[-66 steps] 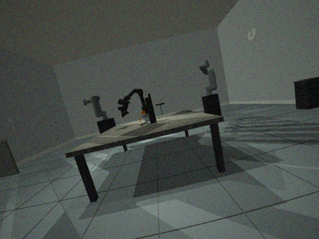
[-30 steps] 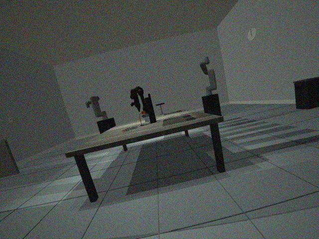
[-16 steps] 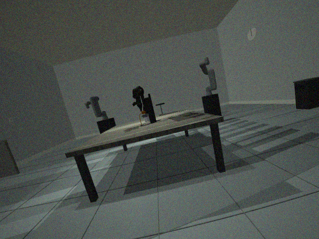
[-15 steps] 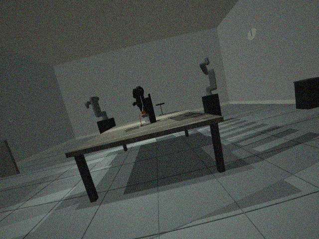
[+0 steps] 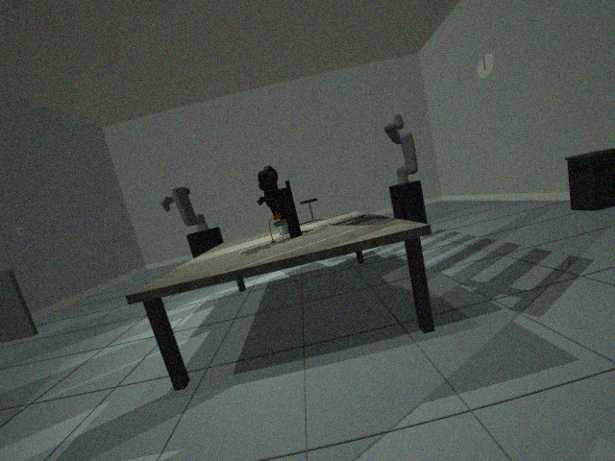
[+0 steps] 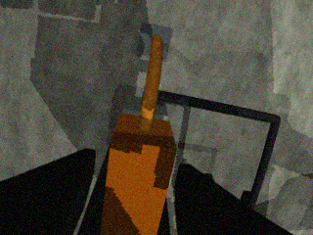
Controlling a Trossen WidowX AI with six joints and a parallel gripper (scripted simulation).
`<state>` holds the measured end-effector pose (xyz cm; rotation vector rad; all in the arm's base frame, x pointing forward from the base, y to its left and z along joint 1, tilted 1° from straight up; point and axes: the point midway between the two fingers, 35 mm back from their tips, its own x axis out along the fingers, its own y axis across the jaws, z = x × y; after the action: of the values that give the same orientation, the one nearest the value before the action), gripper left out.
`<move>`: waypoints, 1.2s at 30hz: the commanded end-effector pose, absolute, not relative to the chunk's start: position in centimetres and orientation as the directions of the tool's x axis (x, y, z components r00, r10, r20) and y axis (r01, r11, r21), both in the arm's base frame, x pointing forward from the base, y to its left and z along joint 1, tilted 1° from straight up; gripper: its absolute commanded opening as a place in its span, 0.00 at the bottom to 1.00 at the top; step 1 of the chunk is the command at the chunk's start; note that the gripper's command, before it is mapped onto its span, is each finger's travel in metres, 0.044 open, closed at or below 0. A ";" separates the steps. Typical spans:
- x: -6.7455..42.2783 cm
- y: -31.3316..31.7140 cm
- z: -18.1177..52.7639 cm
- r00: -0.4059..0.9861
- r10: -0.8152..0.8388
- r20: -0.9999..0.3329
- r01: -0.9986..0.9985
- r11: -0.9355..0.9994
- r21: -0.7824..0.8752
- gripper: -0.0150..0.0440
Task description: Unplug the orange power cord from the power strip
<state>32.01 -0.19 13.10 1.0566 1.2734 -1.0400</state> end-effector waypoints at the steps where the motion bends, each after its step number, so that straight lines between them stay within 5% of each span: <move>1: 31.9 -0.1 12.4 0.022 -0.007 -1.000 0.978 0.207 0.020 0.53; 6: 31.9 -0.1 12.3 0.022 -0.007 -1.000 0.978 0.207 0.020 0.53; 10: 31.9 -0.2 12.6 0.026 -0.009 -1.000 0.978 0.209 0.023 0.35; 18: 31.9 -0.2 12.6 0.026 -0.009 -1.000 0.978 0.209 0.023 0.26; 36: 32.6 -2.5 12.6 0.025 -0.011 -1.000 0.978 0.208 0.022 0.25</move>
<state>32.14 -0.34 12.45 1.0645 1.3182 -1.0090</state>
